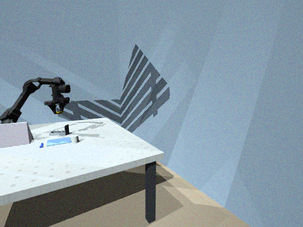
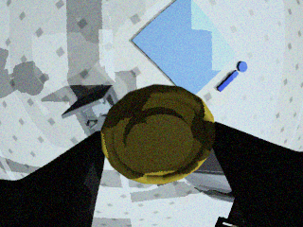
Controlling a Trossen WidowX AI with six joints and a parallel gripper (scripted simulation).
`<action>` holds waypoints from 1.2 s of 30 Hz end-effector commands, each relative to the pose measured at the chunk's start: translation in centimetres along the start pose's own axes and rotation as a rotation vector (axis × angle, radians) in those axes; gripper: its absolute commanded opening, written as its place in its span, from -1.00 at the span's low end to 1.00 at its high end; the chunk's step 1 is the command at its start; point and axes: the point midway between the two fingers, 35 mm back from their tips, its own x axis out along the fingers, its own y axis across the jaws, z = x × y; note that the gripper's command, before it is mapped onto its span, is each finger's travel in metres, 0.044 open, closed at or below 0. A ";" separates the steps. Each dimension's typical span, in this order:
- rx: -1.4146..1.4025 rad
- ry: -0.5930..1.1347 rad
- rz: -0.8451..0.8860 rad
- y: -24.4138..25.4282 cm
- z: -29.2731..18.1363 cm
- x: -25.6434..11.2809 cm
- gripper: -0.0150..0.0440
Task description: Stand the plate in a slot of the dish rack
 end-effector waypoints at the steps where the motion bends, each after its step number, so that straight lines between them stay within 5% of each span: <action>1: 0.155 0.013 -0.003 0.9 -2.0 0.2 -0.49; 36: 1.301 0.031 -0.004 4.6 -16.7 1.3 -0.49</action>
